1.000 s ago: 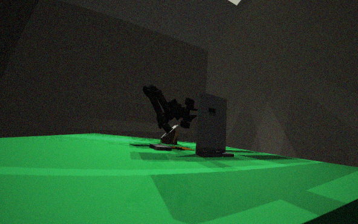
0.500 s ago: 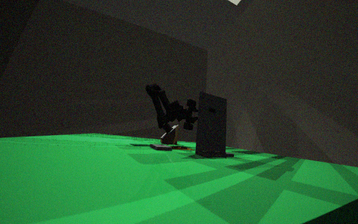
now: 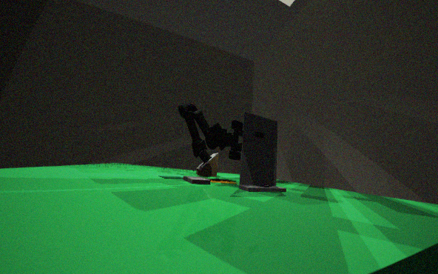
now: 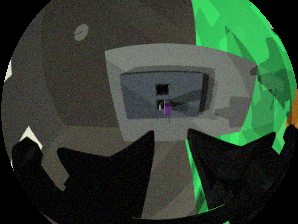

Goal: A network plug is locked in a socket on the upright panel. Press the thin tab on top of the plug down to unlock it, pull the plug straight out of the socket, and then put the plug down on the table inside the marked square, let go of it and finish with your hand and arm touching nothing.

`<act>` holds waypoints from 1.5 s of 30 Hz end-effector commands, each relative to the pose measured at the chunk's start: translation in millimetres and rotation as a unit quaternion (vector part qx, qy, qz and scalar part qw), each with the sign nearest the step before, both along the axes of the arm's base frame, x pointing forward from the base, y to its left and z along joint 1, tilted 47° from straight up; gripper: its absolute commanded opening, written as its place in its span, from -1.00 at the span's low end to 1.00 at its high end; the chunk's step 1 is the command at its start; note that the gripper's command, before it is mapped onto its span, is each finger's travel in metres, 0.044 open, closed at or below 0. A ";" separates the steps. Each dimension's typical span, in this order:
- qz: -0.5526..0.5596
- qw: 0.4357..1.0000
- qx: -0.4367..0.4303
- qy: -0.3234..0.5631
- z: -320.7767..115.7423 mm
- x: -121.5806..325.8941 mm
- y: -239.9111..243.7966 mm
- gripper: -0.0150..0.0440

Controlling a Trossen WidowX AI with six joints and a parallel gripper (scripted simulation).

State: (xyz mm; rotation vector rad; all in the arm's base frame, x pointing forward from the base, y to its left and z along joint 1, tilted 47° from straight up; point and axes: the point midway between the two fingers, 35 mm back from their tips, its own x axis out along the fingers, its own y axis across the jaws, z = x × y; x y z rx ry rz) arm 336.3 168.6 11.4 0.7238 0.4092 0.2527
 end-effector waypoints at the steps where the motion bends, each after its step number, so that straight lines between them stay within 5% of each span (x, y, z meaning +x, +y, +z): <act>1: 0.002 1.000 0.001 0.000 -1.5 7.8 2.2 0.04; 35: 0.003 1.000 0.002 -0.001 -4.4 55.6 11.9 0.04; 45: 0.003 1.000 0.002 -0.001 -4.4 55.6 11.9 -0.25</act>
